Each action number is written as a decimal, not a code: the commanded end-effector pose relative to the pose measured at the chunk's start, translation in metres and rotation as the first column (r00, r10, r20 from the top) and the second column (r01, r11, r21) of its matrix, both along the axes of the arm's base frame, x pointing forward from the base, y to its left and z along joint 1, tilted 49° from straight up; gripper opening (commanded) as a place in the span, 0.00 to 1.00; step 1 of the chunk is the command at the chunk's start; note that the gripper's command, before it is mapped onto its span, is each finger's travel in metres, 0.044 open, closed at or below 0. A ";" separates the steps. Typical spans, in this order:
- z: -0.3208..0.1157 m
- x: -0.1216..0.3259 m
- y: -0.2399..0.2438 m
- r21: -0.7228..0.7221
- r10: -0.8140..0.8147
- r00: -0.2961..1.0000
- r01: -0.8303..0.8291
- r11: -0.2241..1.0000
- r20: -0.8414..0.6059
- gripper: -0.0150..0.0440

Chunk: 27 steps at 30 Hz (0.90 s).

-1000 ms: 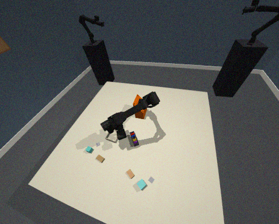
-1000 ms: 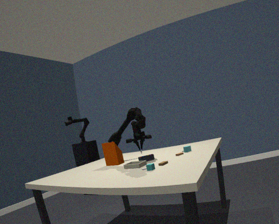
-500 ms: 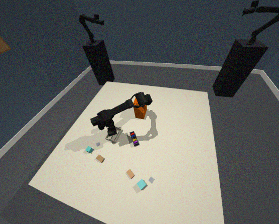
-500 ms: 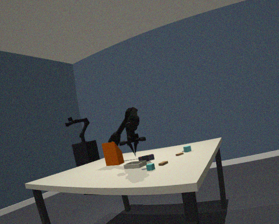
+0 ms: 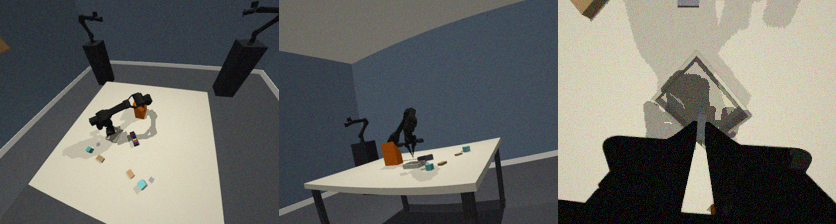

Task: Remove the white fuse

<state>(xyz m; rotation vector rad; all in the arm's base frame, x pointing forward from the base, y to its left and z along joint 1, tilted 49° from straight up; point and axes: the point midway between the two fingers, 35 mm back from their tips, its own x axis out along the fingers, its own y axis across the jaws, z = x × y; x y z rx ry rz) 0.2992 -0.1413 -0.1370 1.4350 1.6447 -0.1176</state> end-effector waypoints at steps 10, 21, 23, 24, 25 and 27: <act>-0.017 0.000 0.018 0.009 -0.002 1.000 0.003 1.000 -0.008 0.25; -0.024 0.001 0.026 0.010 -0.002 1.000 0.002 1.000 -0.008 0.25; -0.024 0.001 0.026 0.010 -0.002 1.000 0.002 1.000 -0.008 0.25; -0.022 0.002 0.023 0.002 0.002 1.000 -0.002 1.000 -0.003 0.30; -0.022 0.002 0.023 0.002 0.002 1.000 -0.002 1.000 -0.003 0.34; -0.022 0.002 0.023 0.002 0.002 1.000 -0.002 1.000 -0.003 0.43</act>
